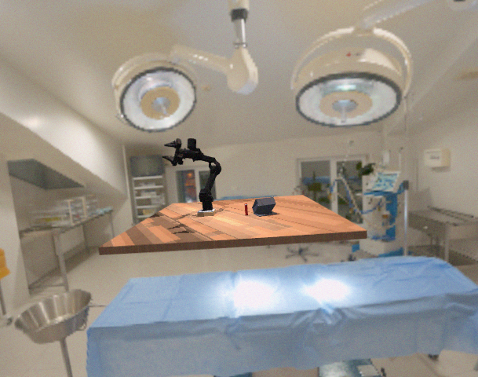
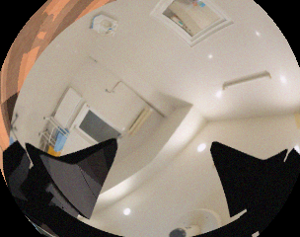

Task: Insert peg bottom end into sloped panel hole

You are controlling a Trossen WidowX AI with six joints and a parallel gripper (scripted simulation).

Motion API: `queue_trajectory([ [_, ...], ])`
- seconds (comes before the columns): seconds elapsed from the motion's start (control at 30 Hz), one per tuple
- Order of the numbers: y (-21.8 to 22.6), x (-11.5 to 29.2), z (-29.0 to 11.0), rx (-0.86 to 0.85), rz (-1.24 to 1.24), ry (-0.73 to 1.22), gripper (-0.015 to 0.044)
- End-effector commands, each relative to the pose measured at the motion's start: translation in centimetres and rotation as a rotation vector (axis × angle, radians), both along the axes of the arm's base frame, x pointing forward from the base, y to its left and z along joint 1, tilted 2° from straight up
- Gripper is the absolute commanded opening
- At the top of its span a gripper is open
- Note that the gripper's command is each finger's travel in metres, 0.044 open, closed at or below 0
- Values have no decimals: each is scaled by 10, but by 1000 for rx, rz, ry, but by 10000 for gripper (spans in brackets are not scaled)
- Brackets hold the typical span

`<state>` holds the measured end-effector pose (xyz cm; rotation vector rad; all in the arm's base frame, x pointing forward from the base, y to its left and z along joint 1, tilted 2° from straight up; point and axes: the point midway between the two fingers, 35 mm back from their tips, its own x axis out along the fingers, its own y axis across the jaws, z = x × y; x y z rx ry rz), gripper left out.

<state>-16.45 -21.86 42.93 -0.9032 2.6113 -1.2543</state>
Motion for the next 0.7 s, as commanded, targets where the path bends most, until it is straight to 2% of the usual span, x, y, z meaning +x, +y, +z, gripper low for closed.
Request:
queue_trajectory([
  [0.0, -22, 13, -11, 22, 92, -44, 440],
  [0.67, -96, 92, -62, 159, 449, -239, 440],
])
